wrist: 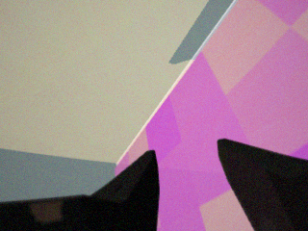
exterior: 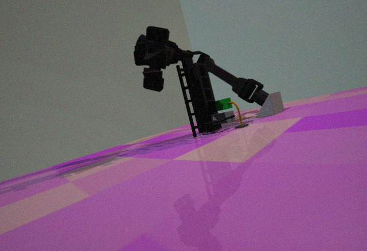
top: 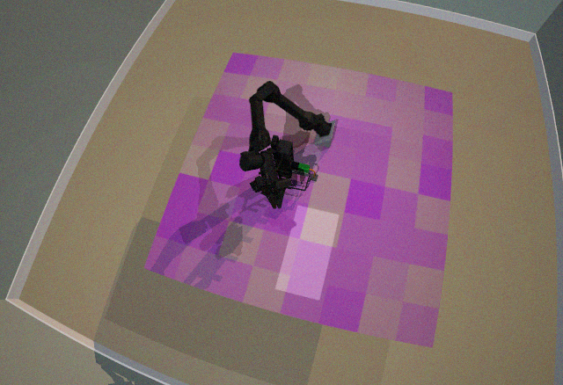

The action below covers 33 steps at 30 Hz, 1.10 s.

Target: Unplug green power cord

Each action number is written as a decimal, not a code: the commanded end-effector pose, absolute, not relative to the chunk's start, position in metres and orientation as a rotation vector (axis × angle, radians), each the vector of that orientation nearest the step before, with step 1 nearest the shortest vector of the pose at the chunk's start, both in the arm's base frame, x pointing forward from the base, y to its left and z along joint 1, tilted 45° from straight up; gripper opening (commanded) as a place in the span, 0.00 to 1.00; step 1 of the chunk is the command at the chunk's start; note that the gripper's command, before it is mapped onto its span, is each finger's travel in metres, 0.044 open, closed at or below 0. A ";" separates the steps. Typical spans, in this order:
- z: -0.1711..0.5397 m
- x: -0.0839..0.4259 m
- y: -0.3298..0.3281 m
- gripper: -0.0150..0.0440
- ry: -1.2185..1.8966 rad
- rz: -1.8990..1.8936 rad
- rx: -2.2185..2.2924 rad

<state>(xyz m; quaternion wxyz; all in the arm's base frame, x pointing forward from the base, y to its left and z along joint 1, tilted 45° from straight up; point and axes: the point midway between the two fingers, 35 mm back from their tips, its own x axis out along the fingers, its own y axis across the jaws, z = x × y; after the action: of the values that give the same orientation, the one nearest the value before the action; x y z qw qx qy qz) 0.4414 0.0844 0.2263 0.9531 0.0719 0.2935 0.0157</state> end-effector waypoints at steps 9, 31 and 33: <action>0.135 0.389 0.131 0.53 0.953 0.207 -0.472; 0.068 0.232 0.074 0.53 1.711 0.710 -1.789; 0.068 0.232 0.074 0.53 1.711 0.710 -1.789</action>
<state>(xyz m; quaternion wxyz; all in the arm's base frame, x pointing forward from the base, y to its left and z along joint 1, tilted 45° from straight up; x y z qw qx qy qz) 0.2367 0.0773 0.0659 0.3106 -0.6541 0.6395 0.2583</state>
